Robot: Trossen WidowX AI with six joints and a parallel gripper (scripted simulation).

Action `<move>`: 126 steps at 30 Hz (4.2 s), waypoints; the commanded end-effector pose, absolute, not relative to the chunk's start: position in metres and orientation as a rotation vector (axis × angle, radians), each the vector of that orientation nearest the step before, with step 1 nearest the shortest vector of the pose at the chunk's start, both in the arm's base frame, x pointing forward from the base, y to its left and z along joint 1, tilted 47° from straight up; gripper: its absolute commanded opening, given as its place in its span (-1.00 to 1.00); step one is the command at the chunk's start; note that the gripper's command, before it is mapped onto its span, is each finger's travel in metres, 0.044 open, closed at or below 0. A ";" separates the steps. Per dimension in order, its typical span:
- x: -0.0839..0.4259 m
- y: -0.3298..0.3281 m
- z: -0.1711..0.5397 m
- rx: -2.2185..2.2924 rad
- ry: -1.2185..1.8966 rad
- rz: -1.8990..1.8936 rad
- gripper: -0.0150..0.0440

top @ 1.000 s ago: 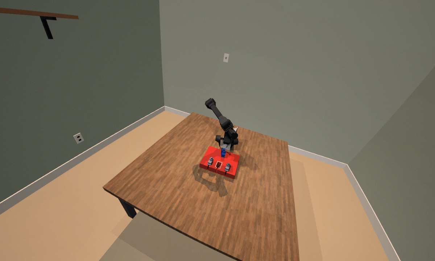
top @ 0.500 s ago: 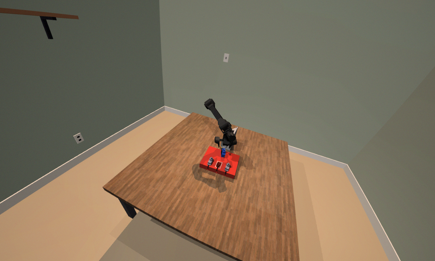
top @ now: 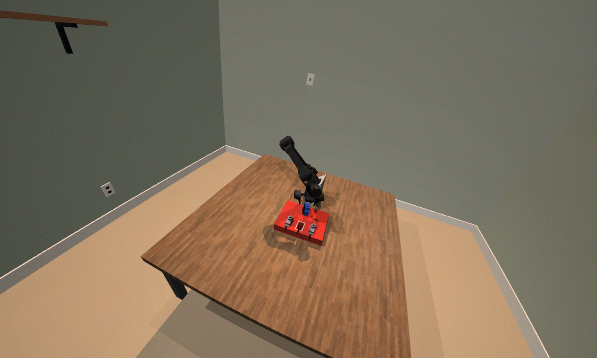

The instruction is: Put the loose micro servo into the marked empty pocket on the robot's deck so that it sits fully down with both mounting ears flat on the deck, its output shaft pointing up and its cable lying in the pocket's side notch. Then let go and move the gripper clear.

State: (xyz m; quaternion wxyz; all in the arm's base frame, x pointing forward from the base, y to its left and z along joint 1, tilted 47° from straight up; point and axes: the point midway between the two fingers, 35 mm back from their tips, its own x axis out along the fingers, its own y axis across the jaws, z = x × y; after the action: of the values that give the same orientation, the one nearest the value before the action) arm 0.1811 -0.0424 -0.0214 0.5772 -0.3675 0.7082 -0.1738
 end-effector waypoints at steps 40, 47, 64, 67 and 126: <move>0.175 -0.028 -0.002 -0.870 1.666 -0.406 -0.49; 0.197 -0.028 -0.003 -0.870 1.665 -0.406 -0.49; 0.226 -0.024 -0.011 -0.882 1.669 -0.393 -0.49; 0.226 -0.024 -0.011 -0.932 1.691 -0.338 -0.49; 0.226 -0.024 -0.011 -2.205 1.606 1.737 -0.49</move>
State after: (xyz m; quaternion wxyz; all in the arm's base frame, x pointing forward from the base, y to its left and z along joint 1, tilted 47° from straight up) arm 0.2257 -0.0247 -0.0104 -0.0147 -0.6825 0.5217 0.5118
